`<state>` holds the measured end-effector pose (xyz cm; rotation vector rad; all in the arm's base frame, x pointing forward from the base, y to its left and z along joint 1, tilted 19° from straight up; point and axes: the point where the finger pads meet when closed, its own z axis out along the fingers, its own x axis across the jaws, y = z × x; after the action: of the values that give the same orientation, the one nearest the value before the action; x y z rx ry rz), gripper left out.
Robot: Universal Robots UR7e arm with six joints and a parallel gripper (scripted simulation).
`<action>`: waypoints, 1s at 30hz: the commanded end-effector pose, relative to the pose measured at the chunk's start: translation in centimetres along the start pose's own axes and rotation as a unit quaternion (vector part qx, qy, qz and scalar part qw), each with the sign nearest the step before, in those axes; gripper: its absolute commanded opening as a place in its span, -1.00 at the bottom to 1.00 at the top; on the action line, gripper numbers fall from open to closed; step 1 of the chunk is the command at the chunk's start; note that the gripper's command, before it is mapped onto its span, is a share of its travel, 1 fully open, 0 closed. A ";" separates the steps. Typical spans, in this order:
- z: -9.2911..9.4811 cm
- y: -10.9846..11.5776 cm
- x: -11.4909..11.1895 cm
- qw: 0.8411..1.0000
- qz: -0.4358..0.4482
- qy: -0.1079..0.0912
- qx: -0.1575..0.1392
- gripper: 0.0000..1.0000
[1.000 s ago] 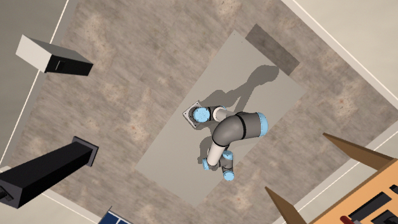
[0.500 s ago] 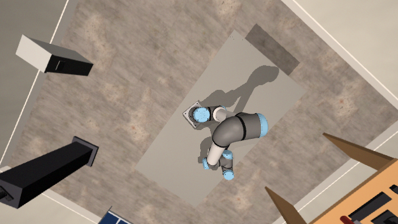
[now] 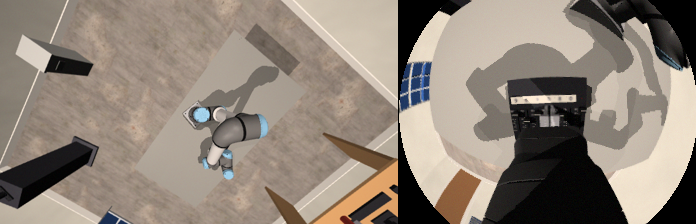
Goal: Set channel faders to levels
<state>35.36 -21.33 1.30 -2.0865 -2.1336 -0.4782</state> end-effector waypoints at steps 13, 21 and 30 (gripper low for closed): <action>0.0 0.0 0.0 1.000 0.000 -0.001 0.000 -1.00; 0.0 0.1 0.0 1.000 0.000 -0.001 0.000 -1.00; 0.0 0.3 0.0 1.000 0.000 -0.001 0.000 -1.00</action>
<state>35.58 -21.33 1.33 -2.0866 -2.1338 -0.4781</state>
